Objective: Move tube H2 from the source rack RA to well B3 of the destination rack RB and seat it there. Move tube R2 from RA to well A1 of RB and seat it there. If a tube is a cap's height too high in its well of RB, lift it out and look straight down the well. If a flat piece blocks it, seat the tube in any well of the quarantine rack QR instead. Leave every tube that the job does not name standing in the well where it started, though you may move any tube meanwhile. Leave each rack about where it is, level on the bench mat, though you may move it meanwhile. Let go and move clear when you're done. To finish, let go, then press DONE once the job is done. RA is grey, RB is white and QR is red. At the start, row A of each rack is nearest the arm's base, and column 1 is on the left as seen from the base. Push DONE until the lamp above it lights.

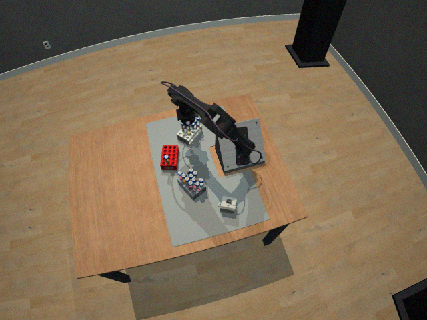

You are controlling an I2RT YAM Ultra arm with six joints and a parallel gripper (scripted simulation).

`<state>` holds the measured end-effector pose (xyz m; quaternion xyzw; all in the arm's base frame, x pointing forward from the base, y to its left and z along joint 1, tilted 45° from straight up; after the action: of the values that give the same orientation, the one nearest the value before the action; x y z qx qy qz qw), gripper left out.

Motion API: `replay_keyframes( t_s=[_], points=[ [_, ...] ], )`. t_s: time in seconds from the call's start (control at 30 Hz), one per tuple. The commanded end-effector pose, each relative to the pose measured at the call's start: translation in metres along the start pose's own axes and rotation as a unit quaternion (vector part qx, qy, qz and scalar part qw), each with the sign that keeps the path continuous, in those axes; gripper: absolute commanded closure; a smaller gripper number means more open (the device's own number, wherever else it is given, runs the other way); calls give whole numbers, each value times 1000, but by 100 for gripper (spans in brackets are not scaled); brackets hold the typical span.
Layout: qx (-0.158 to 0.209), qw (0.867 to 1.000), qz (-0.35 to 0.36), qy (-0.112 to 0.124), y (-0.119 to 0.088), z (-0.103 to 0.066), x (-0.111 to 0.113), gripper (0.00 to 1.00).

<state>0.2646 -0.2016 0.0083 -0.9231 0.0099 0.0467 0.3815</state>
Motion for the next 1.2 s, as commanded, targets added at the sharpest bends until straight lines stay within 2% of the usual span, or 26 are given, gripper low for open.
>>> replay_keyframes(
  t_s=[0.0,0.23,1.0,1.07,1.1,1.17],
  points=[
    [-1,1000,5,3,5,-5,5,100],
    [1,1000,3,3,9,-4,13,100],
    [-5,1000,0,5,8,-6,9,100],
    [-6,1000,-1,10,4,-11,13,100],
    [-4,1000,0,5,6,-6,9,100],
    [-4,1000,0,5,6,-6,9,100]
  ],
)
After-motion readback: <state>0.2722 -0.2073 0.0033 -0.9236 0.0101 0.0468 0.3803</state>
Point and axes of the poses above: the point where the finger pads meet when closed, its own z axis out along the fingers, its own x axis across the jaws, y = z × x, the point moved 9 cm from there along -z, back along the fingers, and after that the axes turned 3 degrees about z, right-handed, at the moved point
